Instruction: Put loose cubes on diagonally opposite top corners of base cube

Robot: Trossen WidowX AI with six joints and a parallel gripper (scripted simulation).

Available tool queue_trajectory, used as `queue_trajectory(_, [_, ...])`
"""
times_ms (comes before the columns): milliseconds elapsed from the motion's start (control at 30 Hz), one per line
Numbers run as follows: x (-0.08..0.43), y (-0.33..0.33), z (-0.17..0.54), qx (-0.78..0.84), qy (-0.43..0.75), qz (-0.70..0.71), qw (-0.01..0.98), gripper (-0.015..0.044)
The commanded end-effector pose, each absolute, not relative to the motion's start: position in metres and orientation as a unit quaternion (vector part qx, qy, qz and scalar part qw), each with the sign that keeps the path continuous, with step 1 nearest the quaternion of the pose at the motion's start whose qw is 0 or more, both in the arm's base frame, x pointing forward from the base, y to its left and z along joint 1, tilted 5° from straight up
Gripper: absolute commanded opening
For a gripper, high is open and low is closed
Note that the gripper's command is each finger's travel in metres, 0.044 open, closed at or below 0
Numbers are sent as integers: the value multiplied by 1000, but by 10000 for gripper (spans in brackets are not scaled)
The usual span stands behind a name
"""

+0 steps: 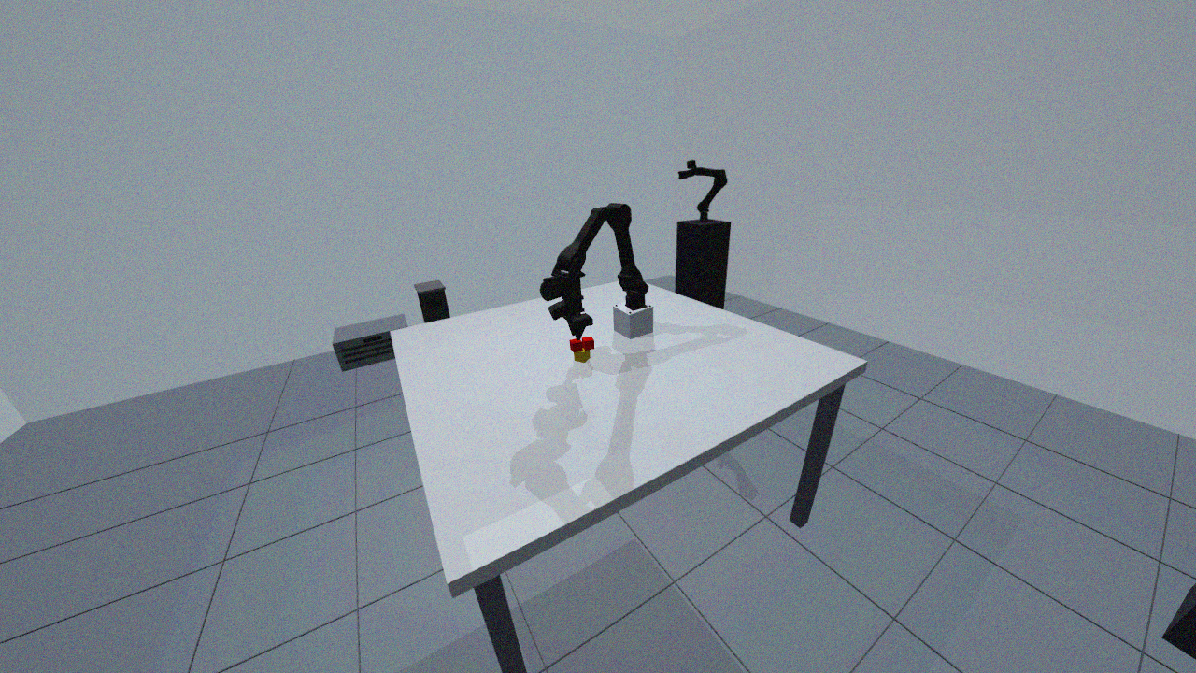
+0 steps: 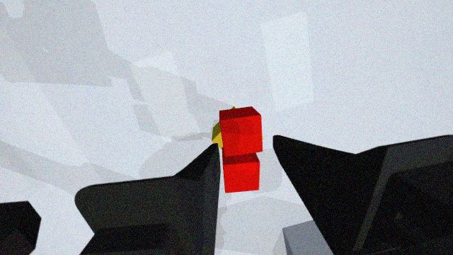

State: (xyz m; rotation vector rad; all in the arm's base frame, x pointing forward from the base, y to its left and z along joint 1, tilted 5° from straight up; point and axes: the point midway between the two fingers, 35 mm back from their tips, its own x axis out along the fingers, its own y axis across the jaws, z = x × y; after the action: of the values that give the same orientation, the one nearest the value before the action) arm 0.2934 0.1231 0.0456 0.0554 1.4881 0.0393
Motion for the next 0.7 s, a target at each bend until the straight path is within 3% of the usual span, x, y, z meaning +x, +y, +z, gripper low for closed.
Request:
queue_trajectory(0, [294,123,54,26,674,20,738,205])
queue_trajectory(667, [292,121,86,26,674,20,738,205])
